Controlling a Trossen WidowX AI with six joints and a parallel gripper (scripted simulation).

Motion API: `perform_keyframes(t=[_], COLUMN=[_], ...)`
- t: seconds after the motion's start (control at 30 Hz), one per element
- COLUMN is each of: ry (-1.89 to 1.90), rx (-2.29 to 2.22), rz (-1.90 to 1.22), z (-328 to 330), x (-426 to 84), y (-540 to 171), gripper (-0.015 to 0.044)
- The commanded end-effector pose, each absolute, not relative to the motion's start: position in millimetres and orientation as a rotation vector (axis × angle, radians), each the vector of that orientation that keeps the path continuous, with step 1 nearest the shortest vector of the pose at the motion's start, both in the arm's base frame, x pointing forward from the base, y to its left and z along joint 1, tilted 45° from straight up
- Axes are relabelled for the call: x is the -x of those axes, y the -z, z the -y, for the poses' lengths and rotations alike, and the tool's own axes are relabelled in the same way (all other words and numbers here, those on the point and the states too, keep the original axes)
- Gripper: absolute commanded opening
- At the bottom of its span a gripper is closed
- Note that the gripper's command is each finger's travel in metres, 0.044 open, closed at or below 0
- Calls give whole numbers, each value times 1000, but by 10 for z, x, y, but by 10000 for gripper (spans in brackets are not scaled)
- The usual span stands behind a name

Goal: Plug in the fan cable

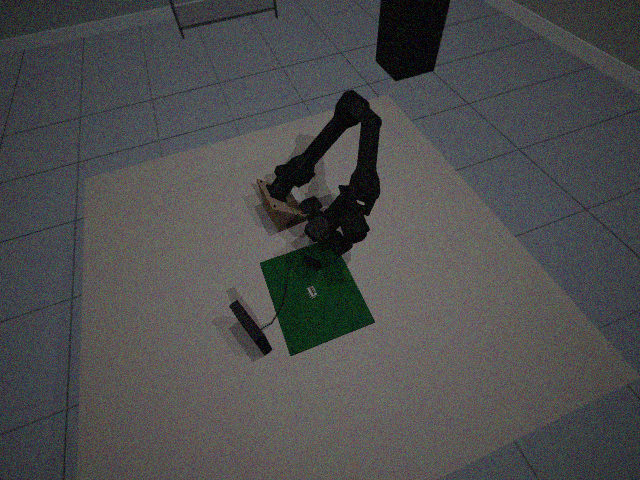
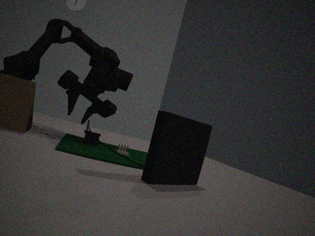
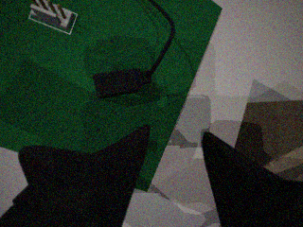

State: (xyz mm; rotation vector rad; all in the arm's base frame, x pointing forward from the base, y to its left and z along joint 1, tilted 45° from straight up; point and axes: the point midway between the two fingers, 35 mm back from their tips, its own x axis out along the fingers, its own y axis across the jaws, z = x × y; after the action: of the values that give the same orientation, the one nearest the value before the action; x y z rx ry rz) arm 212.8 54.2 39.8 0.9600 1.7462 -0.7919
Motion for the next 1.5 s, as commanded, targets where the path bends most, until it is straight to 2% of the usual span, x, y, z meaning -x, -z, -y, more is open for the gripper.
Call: perform_keyframes(t=[0.0,0.53,0.63,0.93,1.47], ry=[706,295,350,350,350], rx=[-1027,-1360,-1325,-1325,-1325], rz=[-1799,-1828,-1837,-1837,-1837], z=[-541,-414,-432,-432,-432], x=[-2168,-2420,-2381,-2381,-2381], y=[-424,-617,-586,-586,-586], gripper=[205,205,205,440,440])
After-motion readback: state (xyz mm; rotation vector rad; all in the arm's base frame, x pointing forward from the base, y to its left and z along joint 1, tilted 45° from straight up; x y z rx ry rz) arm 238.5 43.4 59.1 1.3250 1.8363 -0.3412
